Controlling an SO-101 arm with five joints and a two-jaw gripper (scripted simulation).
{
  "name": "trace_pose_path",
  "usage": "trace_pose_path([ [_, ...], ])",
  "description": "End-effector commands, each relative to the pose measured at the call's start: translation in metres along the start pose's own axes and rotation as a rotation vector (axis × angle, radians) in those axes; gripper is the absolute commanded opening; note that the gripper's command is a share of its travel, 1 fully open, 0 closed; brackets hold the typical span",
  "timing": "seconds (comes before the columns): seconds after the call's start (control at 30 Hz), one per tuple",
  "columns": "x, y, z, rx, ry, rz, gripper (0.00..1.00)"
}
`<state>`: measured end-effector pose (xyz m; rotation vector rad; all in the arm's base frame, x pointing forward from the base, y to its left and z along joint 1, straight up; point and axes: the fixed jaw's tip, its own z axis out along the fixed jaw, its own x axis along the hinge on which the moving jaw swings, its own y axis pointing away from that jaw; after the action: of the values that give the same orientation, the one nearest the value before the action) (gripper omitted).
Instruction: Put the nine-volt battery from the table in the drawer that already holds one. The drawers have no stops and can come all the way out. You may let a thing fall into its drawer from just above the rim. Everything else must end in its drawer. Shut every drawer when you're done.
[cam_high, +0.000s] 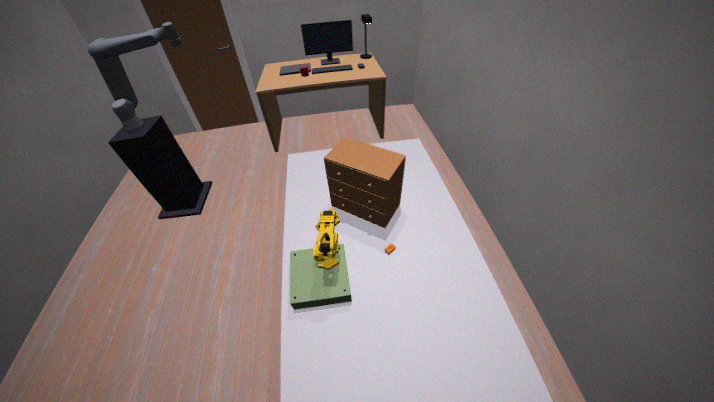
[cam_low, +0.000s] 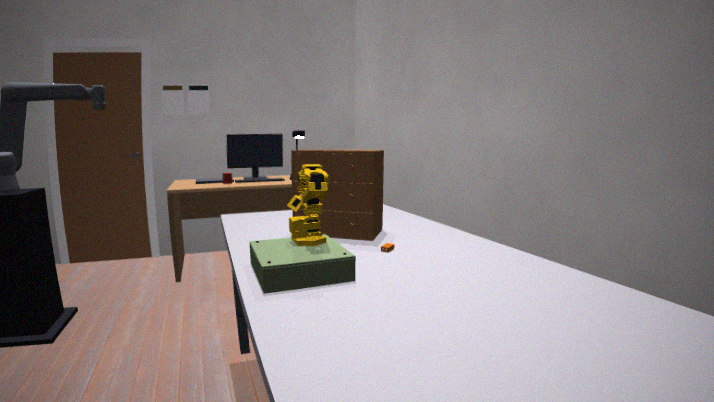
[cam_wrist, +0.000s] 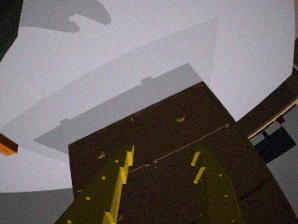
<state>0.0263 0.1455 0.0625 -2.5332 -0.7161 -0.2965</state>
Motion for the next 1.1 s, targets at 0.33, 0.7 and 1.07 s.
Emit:
trace_pose_path([
  [0.33, -0.0031, 0.0046, 0.0014, -0.019, -0.002, 0.307, 0.21],
  [0.7, -0.0040, 0.0046, 0.0014, -0.022, 0.005, 0.584, 0.21],
  [1.07, -0.0046, 0.0042, 0.0014, -0.022, 0.011, 0.810, 0.21],
])
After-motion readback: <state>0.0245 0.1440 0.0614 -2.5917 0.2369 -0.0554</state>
